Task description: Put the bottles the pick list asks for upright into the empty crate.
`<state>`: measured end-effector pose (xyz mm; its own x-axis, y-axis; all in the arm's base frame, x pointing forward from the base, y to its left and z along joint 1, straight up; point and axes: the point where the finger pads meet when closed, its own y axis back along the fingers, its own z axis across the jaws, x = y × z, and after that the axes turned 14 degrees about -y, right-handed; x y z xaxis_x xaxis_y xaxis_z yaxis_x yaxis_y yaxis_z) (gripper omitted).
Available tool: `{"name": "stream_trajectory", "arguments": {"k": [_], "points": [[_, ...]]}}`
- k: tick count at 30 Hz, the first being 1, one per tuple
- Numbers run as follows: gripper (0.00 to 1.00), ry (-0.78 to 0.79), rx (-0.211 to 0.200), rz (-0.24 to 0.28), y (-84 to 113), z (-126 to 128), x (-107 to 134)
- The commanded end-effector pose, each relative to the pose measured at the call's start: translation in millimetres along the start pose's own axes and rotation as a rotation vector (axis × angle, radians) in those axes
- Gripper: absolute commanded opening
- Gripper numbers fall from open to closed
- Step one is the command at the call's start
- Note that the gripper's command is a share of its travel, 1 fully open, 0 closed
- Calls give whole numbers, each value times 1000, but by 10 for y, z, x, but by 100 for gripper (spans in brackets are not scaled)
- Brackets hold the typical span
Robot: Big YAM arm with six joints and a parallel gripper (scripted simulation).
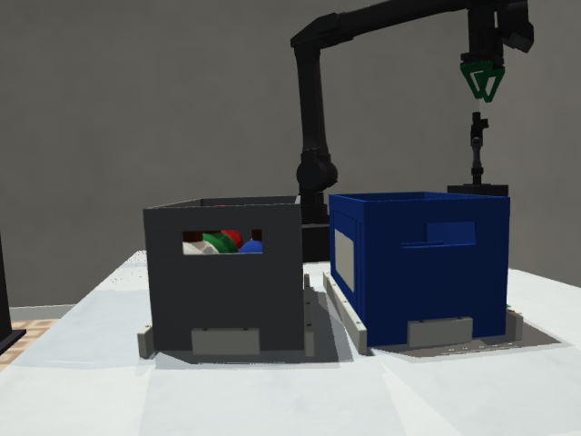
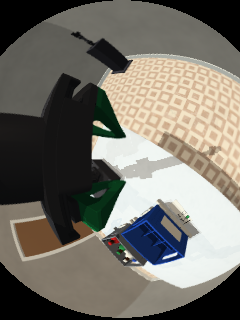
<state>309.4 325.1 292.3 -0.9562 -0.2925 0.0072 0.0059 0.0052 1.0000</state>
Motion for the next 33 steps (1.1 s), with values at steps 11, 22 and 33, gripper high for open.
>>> {"name": "stream_trajectory", "arguments": {"k": [11,22,33], "points": [[61,-4,-35,-69,294,13,-145],[61,199,-21,-53,26,-141,-404],[61,437,-6,-47,-129,-388,-756]]}}
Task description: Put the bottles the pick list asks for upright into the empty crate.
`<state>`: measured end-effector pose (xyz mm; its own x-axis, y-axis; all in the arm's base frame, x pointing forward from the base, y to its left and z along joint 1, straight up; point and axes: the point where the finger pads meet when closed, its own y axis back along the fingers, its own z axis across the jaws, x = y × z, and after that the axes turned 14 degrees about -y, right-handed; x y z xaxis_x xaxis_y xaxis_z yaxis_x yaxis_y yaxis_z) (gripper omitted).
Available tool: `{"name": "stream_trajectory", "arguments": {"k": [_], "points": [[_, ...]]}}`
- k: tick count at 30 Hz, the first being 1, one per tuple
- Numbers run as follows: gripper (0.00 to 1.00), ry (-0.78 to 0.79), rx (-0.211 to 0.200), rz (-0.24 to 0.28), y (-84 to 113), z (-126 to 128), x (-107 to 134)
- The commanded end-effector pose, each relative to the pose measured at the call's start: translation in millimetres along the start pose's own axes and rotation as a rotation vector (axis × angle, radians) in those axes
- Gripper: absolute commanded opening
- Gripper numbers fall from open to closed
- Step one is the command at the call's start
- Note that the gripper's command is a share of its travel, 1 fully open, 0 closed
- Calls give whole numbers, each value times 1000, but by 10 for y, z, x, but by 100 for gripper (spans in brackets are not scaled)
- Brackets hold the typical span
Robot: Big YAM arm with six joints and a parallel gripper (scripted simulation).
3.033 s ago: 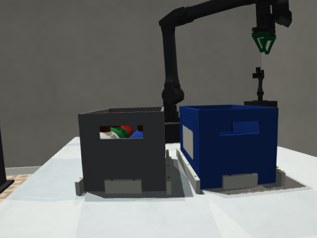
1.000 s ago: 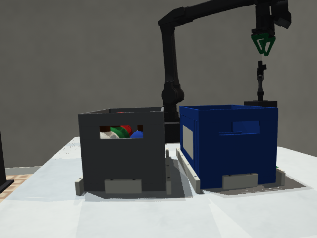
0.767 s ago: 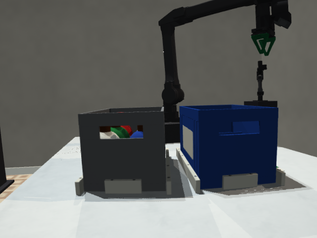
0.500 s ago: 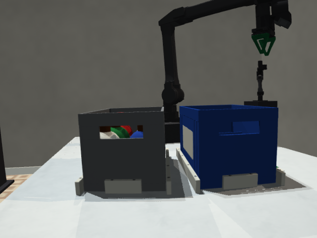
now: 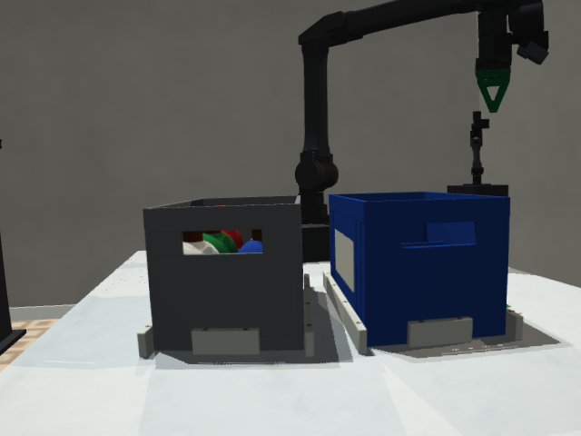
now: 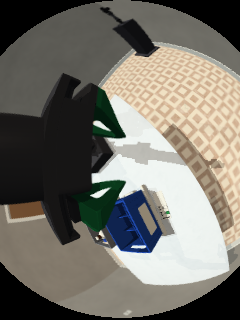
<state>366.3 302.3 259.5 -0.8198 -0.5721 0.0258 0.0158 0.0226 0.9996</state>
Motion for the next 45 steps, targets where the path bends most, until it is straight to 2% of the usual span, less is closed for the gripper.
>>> {"name": "stream_trajectory", "arguments": {"k": [1,4,5,6,8,10,11,13,14,15,16,17,28,30,31,34,45], "points": [[61,148,-4,-63,178,-130,-285],[61,227,-1,-44,24,-246,-314],[61,249,2,-55,87,-284,-389],[61,273,3,-52,66,-323,-416],[61,323,2,-31,-100,-398,-396],[61,364,7,-49,-25,-477,-520],[61,383,8,-50,-47,-516,-546],[61,383,8,-50,-47,-516,-546],[61,434,5,-49,-112,-547,-372],[61,452,5,-57,-127,-584,-401],[61,455,16,-92,8,-631,-591],[61,478,12,-86,-138,-670,-649],[61,478,16,-84,-388,-1093,-931],[61,478,16,-84,-388,-1093,-931],[61,478,8,-63,-415,-1124,-903],[61,478,17,-84,-480,-1247,-1033],[61,478,18,-76,-732,-1664,-1296]]}}
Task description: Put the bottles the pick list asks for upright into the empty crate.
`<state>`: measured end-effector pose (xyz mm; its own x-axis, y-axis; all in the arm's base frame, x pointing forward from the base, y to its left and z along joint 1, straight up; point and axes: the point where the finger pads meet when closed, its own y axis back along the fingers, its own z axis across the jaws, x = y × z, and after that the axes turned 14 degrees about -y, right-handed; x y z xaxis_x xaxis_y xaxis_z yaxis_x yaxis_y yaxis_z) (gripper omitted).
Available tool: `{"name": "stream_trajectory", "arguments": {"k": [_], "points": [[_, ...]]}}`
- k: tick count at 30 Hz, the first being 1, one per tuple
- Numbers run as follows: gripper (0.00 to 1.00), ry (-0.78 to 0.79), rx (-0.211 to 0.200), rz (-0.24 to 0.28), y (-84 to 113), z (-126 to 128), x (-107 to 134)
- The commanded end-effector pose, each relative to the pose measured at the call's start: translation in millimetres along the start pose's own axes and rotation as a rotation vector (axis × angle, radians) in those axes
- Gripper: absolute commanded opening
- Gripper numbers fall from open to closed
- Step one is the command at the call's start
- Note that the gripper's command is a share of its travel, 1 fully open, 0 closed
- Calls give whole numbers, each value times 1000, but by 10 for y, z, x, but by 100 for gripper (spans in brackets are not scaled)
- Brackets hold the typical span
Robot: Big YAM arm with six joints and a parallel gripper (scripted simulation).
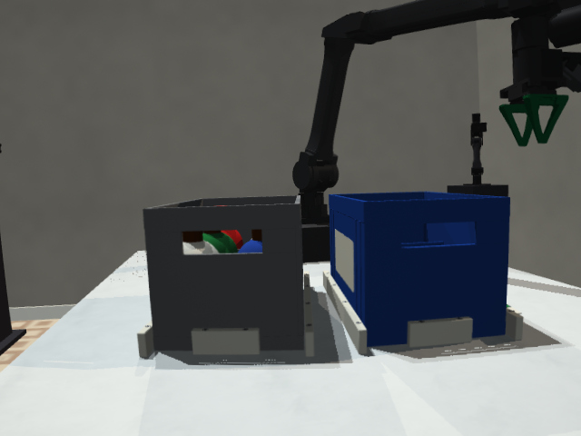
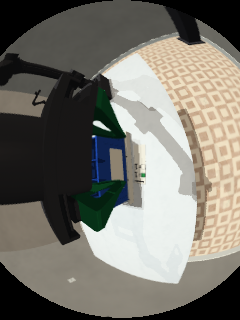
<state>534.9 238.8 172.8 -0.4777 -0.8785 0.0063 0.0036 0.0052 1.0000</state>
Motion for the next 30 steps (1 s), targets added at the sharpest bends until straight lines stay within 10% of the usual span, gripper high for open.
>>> {"name": "stream_trajectory", "arguments": {"k": [1,30], "points": [[61,15,32,-48,119,-281,-147],[61,34,50,-69,364,-235,-191]]}}
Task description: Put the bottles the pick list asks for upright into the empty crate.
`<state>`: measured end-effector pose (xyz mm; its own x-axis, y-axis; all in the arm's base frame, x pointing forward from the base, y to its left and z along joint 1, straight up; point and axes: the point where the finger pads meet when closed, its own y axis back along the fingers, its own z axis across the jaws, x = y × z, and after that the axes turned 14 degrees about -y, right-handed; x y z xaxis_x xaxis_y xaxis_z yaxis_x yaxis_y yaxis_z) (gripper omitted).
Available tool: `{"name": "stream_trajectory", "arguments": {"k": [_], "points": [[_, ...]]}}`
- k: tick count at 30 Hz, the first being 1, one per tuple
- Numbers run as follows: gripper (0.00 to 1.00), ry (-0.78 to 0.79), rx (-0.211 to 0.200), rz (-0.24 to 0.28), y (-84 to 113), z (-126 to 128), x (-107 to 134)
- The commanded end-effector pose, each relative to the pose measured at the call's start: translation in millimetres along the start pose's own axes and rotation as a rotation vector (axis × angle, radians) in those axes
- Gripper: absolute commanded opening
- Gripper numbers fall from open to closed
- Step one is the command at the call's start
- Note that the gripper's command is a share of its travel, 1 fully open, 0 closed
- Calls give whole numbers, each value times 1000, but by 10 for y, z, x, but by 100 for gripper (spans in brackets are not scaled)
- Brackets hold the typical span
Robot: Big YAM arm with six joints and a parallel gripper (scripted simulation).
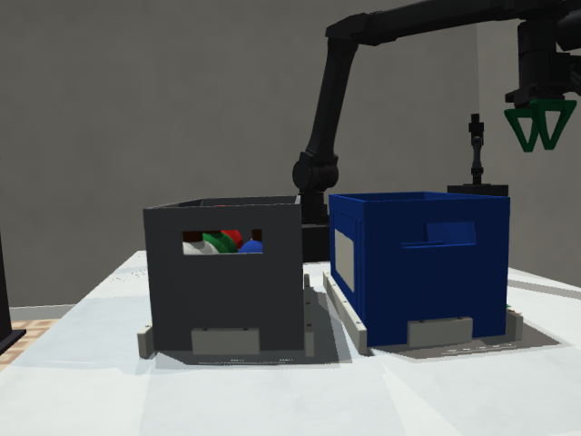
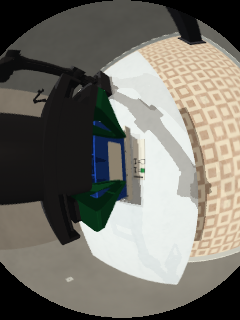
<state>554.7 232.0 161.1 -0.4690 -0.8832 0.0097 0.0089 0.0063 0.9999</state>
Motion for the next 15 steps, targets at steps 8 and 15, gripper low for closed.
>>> {"name": "stream_trajectory", "arguments": {"k": [8,15], "points": [[61,24,55,-73,484,-18,-161],[61,21,55,-73,488,-21,-159]]}}
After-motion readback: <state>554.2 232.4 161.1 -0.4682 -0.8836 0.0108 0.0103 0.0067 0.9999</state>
